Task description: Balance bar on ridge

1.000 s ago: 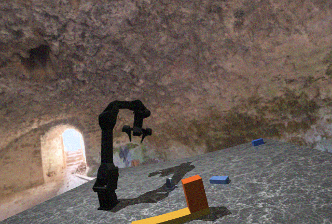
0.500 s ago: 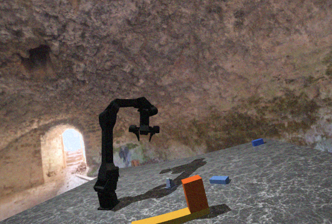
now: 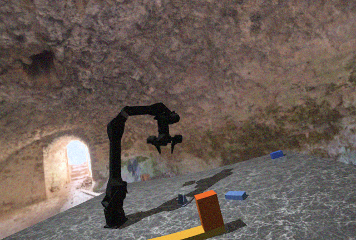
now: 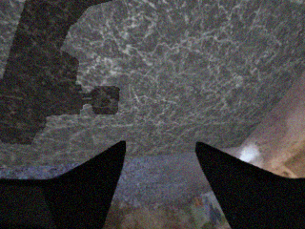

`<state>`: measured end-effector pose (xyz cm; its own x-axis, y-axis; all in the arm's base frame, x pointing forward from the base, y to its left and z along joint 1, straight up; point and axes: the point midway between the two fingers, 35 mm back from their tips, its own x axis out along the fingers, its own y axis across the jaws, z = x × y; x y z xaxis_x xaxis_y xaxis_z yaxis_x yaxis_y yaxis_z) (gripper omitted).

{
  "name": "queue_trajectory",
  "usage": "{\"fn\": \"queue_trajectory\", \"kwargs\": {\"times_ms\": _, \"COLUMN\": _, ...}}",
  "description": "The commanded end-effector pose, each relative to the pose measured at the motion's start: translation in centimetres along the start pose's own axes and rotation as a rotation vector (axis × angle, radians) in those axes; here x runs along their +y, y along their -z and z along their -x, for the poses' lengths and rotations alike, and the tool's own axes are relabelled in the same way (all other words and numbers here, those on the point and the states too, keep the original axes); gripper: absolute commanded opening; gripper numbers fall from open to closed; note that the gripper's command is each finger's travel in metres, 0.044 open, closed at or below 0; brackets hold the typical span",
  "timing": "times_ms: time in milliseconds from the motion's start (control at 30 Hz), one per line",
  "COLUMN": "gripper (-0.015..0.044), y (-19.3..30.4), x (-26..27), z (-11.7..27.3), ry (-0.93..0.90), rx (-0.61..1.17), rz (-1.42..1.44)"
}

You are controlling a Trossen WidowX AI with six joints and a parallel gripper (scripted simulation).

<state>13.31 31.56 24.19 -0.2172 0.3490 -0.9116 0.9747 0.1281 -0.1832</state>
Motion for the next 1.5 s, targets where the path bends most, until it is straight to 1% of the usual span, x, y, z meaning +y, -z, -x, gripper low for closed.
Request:
{"fn": "queue_trajectory", "kwargs": {"times_ms": 0, "gripper": 0.0315, "y": -1.4, "x": 1.7, "z": 0.5, "ry": -0.033, "rx": -0.013, "rz": -0.037}}
{"fn": "queue_trajectory", "kwargs": {"times_ms": 767, "gripper": 0.0315, "y": -10.2, "x": 9.9, "z": 4.3, "ry": -0.194, "rx": -0.051, "rz": -0.357}}
{"fn": "queue_trajectory", "kwargs": {"times_ms": 1467, "gripper": 0.0315, "y": -20.2, "x": 13.8, "z": 8.0, "ry": -0.31, "rx": -0.095, "rz": -0.67}}
